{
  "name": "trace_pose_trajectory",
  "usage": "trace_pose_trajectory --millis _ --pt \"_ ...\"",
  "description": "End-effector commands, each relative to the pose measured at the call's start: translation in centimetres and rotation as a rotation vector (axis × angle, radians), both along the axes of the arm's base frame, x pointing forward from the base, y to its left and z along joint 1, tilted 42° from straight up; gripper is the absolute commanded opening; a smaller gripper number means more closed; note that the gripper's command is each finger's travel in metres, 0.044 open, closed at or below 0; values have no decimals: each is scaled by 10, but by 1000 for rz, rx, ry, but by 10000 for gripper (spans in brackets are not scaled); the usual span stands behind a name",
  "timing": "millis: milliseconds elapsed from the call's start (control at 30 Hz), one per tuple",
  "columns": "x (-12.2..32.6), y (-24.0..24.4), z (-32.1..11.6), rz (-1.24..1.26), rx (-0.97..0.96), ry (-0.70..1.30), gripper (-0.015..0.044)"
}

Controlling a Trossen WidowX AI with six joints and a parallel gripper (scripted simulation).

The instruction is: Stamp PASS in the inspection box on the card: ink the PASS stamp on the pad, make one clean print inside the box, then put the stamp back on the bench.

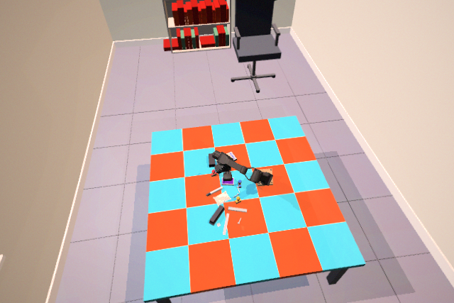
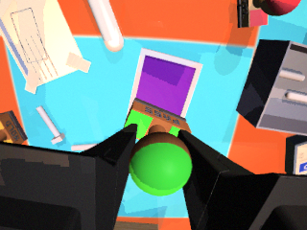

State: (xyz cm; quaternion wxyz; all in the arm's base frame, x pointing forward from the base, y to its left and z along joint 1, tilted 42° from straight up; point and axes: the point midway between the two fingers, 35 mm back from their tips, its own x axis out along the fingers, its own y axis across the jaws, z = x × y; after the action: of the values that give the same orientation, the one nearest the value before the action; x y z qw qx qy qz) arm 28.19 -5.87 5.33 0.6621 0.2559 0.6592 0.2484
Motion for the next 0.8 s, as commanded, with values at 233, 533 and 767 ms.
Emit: trace_pose_trajectory --millis 233,533,767 --pt "18 23 26 -201 -4 165 0" --pt "28 43 45 -368 0 312 0" --pt "34 61 60 -497 6 427 0"
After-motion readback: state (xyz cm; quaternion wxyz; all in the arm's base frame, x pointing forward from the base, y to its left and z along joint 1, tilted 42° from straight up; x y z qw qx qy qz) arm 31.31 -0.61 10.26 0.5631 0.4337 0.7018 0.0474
